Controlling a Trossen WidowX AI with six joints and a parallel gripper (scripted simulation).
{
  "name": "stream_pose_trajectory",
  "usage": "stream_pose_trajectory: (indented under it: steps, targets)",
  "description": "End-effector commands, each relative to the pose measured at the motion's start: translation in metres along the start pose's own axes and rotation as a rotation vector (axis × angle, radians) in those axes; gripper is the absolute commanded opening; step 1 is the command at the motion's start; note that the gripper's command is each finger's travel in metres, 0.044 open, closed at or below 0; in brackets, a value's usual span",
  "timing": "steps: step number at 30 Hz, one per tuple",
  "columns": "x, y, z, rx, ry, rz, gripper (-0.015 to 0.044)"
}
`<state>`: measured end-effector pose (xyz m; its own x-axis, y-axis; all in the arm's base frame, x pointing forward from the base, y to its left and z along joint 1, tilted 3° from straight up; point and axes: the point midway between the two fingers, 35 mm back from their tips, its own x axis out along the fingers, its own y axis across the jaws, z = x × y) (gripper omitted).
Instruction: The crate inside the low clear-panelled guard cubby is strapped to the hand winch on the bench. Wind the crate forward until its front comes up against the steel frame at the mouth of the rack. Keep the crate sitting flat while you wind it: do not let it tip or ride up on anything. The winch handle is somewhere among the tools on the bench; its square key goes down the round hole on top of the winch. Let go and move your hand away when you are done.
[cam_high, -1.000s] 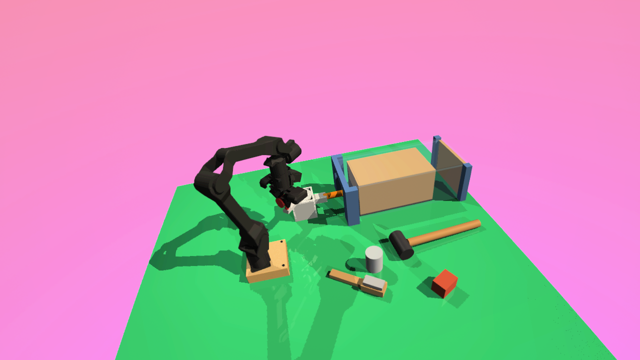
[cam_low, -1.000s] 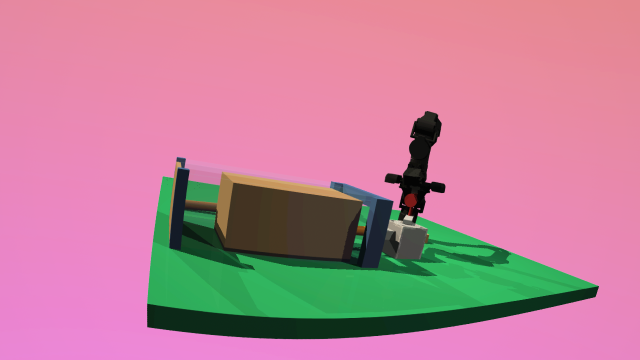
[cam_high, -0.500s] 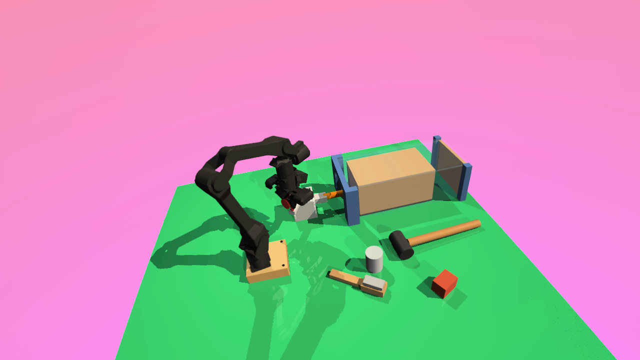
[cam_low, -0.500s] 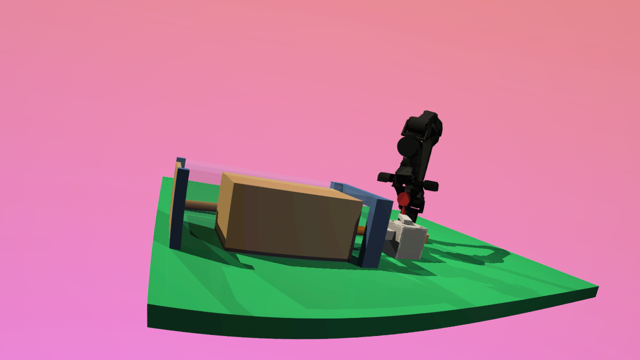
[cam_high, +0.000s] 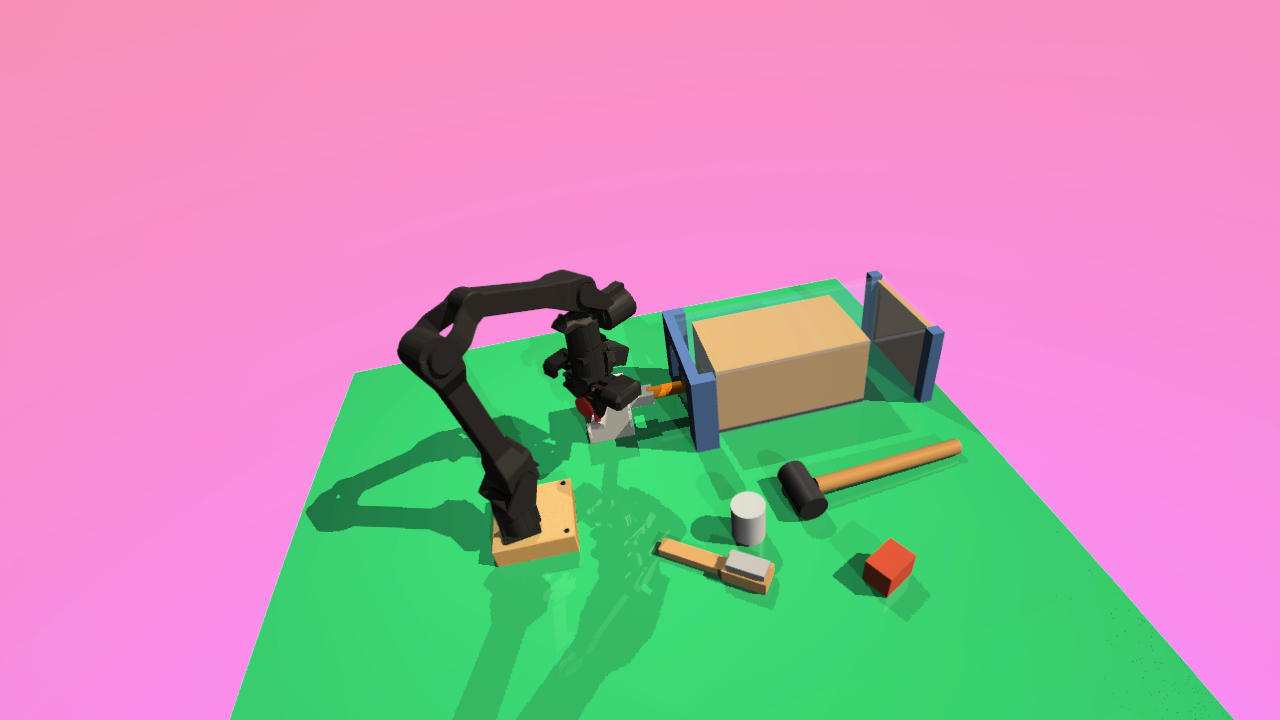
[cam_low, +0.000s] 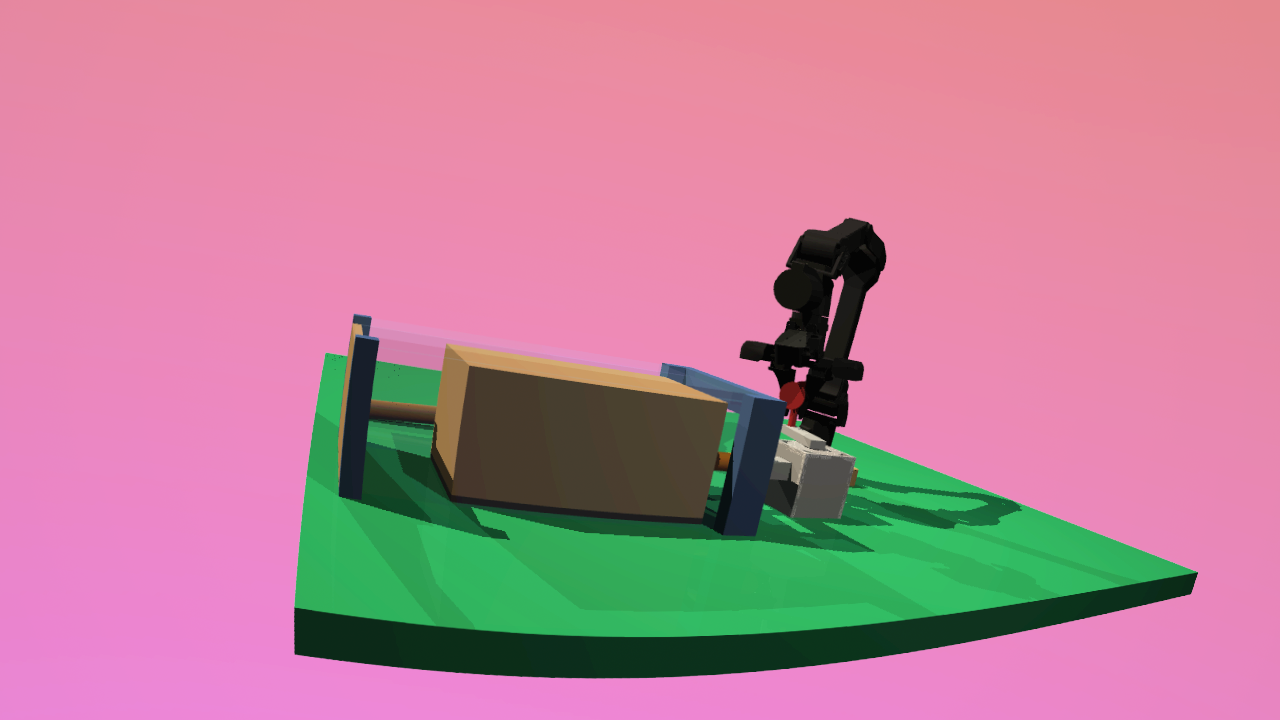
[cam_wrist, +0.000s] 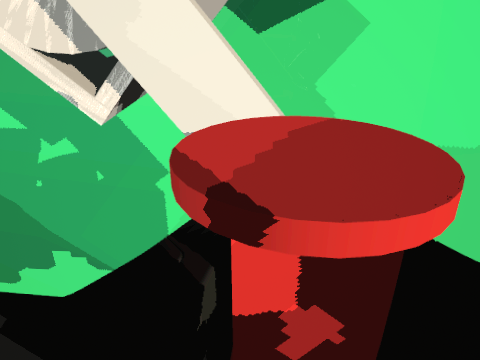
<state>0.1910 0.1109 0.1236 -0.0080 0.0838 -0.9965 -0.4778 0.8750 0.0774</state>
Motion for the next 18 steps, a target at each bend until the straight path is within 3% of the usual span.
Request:
stream_pose_trajectory:
  steps: [1, 18]
  targets:
    - [-0.001, -0.012, 0.012, 0.011, -0.017, -0.025, 0.0000]
    - [-0.002, -0.026, 0.035, 0.010, -0.019, -0.026, 0.0000]
